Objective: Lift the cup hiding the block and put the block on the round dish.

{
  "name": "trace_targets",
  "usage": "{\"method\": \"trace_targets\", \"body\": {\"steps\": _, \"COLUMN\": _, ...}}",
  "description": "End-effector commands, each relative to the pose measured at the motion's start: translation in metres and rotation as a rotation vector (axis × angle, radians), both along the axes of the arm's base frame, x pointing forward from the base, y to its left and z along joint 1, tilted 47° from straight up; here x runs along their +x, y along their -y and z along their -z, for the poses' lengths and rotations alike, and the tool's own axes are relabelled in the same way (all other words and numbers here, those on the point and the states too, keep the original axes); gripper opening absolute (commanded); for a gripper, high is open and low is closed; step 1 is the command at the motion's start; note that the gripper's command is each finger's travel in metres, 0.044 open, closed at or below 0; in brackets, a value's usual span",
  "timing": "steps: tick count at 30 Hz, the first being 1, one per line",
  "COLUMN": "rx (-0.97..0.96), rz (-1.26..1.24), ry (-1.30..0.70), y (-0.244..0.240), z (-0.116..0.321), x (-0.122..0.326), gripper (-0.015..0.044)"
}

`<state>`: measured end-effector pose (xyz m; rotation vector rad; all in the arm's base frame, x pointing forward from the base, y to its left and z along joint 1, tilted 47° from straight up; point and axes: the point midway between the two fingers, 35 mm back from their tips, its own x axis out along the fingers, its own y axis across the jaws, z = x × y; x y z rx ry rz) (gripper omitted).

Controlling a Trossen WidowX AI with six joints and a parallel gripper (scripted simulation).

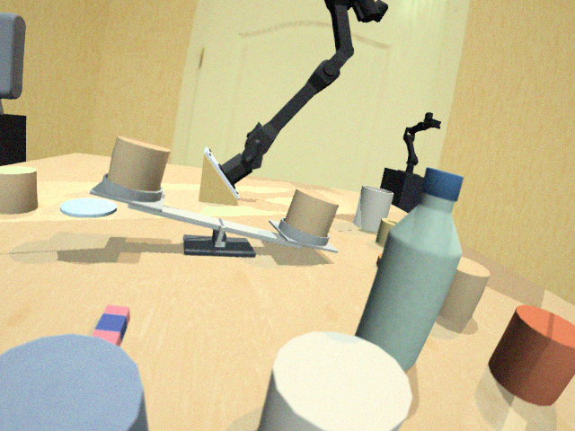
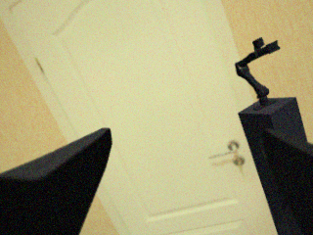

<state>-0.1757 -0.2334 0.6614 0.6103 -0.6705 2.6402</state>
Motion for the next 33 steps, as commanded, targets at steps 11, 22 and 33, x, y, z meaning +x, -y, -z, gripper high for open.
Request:
{"method": "trace_targets", "body": {"steps": 11, "rx": 0.233, "rz": -0.062, "ry": -0.103, "y": 0.058, "z": -0.002, "x": 0.012, "gripper": 0.0440}}
{"method": "trace_targets", "body": {"steps": 22, "rx": 0.444, "rz": -0.195, "ry": -0.200, "y": 0.123, "z": 0.012, "x": 0.030, "gripper": 0.0440}}
{"method": "trace_targets", "body": {"steps": 33, "rx": 0.602, "rz": -0.318, "ry": -0.247, "y": 0.169, "z": 0.037, "x": 0.051, "gripper": 0.0440}}
